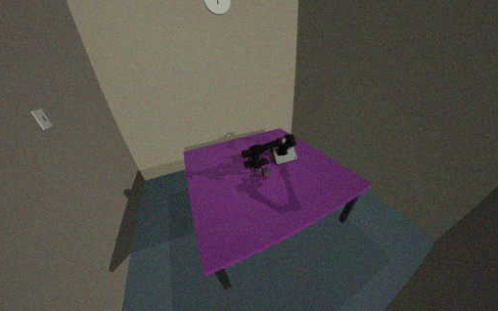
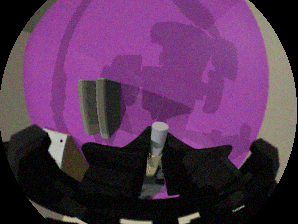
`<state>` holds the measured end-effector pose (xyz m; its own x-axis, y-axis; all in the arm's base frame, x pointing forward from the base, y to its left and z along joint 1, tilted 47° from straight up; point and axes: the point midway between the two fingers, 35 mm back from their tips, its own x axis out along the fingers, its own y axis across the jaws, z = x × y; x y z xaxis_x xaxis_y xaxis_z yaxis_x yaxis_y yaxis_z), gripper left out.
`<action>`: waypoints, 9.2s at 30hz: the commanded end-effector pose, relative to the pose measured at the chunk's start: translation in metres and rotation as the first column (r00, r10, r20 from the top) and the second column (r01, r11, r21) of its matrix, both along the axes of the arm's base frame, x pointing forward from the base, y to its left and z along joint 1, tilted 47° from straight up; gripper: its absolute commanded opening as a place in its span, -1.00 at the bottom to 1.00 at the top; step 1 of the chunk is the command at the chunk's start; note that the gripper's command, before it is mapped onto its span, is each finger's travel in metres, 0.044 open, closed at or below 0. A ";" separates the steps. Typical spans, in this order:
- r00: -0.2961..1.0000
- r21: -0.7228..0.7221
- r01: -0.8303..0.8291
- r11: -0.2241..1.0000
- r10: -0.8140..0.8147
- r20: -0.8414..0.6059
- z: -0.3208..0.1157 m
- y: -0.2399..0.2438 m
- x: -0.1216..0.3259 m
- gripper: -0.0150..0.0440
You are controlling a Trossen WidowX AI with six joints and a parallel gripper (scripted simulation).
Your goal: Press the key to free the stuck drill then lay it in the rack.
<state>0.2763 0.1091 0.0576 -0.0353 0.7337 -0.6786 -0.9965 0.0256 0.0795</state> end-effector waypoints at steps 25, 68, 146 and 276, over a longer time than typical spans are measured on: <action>1.000 -0.004 0.002 1.000 -0.002 0.003 0.005 0.004 0.001 -0.49; 1.000 -0.002 0.002 1.000 -0.002 0.004 0.052 0.038 0.007 -0.49; 1.000 -0.003 0.002 1.000 -0.002 0.003 0.072 0.015 0.001 -0.49; 1.000 0.009 0.013 1.000 -0.013 -0.001 0.055 0.065 -0.068 0.75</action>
<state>0.2079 0.1741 0.1126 -0.0272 0.7422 -0.6696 -0.9960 0.0368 0.0813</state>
